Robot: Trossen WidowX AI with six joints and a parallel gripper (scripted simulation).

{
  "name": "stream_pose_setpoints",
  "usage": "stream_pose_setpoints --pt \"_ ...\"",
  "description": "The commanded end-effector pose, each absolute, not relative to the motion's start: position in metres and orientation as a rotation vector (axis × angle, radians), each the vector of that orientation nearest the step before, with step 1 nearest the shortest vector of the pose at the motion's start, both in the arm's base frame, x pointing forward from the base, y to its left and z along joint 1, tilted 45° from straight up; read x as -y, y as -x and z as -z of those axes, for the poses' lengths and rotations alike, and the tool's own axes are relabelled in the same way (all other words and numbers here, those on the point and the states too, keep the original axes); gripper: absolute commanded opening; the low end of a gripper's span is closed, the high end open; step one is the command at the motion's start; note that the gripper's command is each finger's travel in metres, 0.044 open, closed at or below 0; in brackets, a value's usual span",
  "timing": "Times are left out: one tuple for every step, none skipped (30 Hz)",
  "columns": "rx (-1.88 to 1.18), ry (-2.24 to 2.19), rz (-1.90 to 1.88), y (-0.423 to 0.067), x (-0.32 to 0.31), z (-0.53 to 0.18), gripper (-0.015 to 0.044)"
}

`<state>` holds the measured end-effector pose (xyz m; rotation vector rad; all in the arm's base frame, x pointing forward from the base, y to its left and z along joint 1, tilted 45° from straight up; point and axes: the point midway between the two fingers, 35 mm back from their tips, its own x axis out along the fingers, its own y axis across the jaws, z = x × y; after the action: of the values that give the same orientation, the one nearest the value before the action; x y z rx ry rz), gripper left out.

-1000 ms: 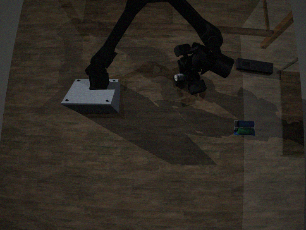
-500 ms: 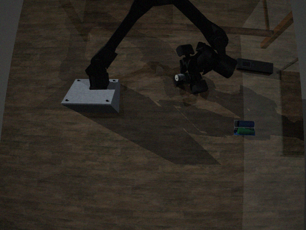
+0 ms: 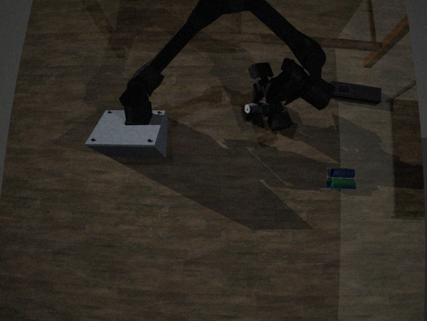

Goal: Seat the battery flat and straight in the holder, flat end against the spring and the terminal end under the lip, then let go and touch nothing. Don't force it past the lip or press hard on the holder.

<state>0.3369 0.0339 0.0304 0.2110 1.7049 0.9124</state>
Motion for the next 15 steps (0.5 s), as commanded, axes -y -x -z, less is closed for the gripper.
stream_pose_setpoints --pt "-1.733 -0.191 -0.924 -0.3379 -0.0363 -0.0285 0.0086" --pt "-1.739 -0.188 -0.926 -0.3381 -0.0367 -0.0283 0.0086" --pt "-1.745 -0.185 -0.928 -0.3383 -0.0370 -0.0281 0.0086" --pt "-1.751 -0.182 -0.930 -0.3385 -0.0374 -0.0279 0.0086" --pt "-1.757 -0.178 -0.931 -0.3386 -0.0378 -0.0276 0.0086" --pt "-1.763 -0.175 -0.933 -0.3388 -0.0382 -0.0274 0.0086" --pt "-1.769 -0.172 -0.935 -0.3390 -0.0386 -0.0272 0.0086" --pt "-1.774 -0.170 -0.936 -0.3391 -0.0389 -0.0270 0.0086" --pt "-1.777 -0.168 -0.937 -0.3392 -0.0391 -0.0269 0.0086" --pt "-1.778 -0.168 -0.937 -0.3392 -0.0391 -0.0268 0.0086" --pt "-1.778 -0.168 -0.937 -0.3393 -0.0392 -0.0268 0.0086" --pt "-1.778 -0.167 -0.937 -0.3396 -0.0393 -0.0269 0.0086" --pt "-1.778 -0.167 -0.937 -0.3401 -0.0395 -0.0269 0.0086" --pt "-1.778 -0.167 -0.937 -0.3407 -0.0397 -0.0270 0.0086" --pt "-1.778 -0.167 -0.937 -0.3413 -0.0400 -0.0270 0.0086"
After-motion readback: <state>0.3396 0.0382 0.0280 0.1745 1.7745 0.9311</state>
